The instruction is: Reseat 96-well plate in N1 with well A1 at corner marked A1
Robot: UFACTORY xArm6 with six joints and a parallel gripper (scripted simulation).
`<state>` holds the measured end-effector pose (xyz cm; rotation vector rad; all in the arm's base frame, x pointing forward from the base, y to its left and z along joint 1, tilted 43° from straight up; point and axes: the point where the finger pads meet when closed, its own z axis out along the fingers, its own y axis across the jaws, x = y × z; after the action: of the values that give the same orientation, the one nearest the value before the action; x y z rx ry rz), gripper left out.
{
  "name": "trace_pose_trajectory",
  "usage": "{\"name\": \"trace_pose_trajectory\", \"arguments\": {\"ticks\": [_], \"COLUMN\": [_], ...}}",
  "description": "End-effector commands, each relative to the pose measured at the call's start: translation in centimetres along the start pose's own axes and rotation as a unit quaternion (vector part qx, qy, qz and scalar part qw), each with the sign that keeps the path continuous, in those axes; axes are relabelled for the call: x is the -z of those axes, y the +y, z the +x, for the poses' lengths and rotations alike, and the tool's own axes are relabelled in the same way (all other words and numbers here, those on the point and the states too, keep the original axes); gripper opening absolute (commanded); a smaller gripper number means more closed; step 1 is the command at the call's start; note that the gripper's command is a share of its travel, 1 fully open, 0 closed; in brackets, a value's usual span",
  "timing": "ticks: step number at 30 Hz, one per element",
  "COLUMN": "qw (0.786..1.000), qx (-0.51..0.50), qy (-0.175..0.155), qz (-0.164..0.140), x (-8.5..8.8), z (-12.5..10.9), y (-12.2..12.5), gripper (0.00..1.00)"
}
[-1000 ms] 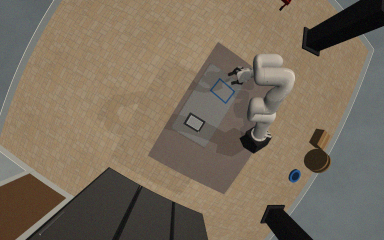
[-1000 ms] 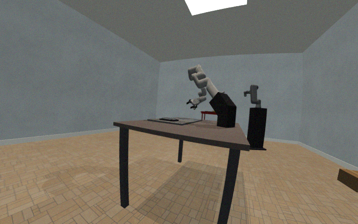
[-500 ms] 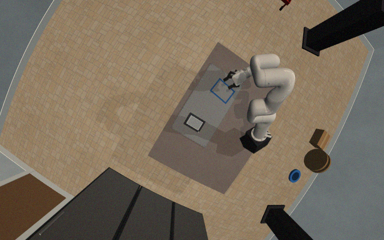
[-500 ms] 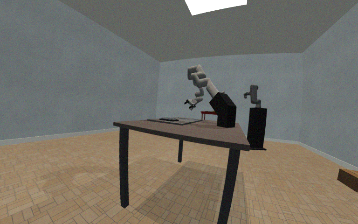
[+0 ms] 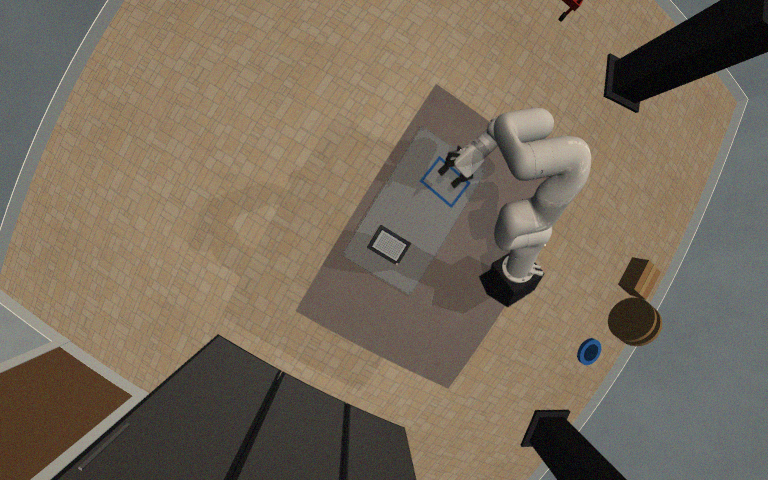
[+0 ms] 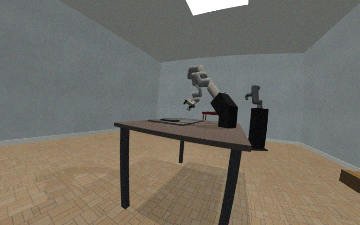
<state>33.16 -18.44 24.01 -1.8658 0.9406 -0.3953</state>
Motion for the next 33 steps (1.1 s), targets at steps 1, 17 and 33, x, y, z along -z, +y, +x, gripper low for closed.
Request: {"name": "trace_pose_trajectory", "arguments": {"ticks": [1, 17, 33], "qw": [0.999, 0.982, 0.931], "qx": [0.009, 0.051, 0.136], "qy": [-0.034, -0.111, -0.175], "qz": [-0.038, -0.147, -0.291], "x": [-1.8, -5.3, -9.1], "z": [-1.0, -3.7, -6.4], "y": [-0.2, -0.2, -1.1], "gripper": [1.00, 1.00, 1.00]}}
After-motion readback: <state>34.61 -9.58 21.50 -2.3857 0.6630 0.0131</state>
